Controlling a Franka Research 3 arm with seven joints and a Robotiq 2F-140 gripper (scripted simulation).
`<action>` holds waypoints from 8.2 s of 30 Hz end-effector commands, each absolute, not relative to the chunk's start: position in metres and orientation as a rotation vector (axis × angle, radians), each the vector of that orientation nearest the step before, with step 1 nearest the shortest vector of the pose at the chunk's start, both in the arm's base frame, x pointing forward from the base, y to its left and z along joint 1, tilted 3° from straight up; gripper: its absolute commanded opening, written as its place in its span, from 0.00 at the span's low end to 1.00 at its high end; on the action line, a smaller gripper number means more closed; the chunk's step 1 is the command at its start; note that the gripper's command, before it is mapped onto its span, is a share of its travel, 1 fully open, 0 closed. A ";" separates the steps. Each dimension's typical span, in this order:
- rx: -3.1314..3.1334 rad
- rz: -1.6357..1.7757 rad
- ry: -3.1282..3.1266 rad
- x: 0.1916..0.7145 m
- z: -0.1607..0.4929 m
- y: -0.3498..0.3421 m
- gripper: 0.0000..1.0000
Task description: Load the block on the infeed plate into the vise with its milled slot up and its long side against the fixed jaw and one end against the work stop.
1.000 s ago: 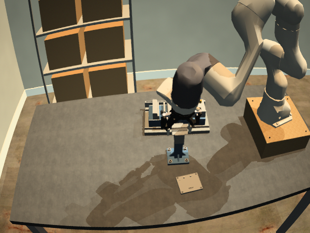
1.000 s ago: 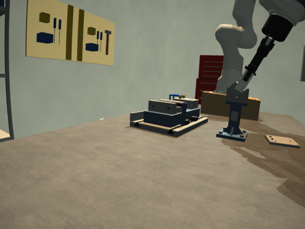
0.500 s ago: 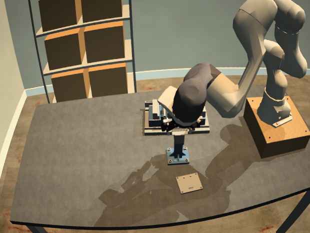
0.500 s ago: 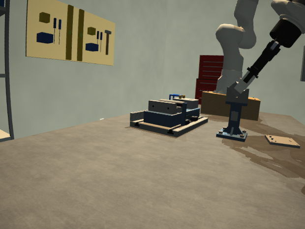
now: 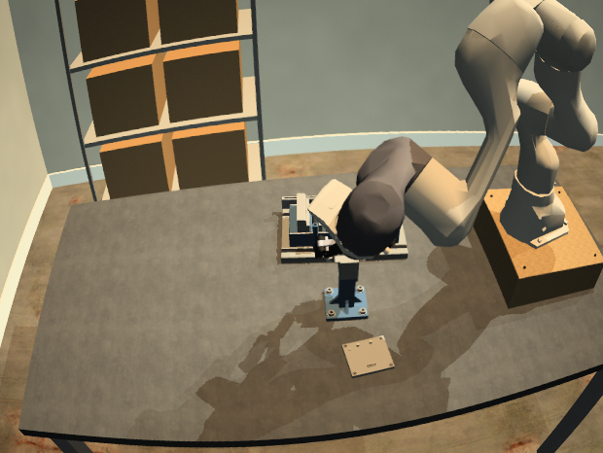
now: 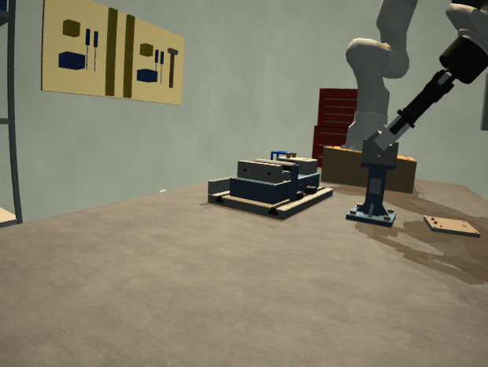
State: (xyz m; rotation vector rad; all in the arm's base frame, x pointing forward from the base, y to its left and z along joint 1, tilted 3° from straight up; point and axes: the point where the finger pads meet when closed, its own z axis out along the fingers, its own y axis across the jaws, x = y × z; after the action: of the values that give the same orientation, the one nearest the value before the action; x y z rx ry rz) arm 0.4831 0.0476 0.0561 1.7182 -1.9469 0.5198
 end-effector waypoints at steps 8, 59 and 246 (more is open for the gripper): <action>1.659 0.562 -1.937 0.482 0.057 0.044 0.51; 1.630 0.597 -1.902 0.482 0.056 0.045 0.51; 1.630 0.597 -1.902 0.482 0.086 0.043 0.00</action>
State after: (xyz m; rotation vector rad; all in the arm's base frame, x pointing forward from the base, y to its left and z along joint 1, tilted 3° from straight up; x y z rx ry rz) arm 0.4810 0.0447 0.0842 1.6251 -1.9109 0.5954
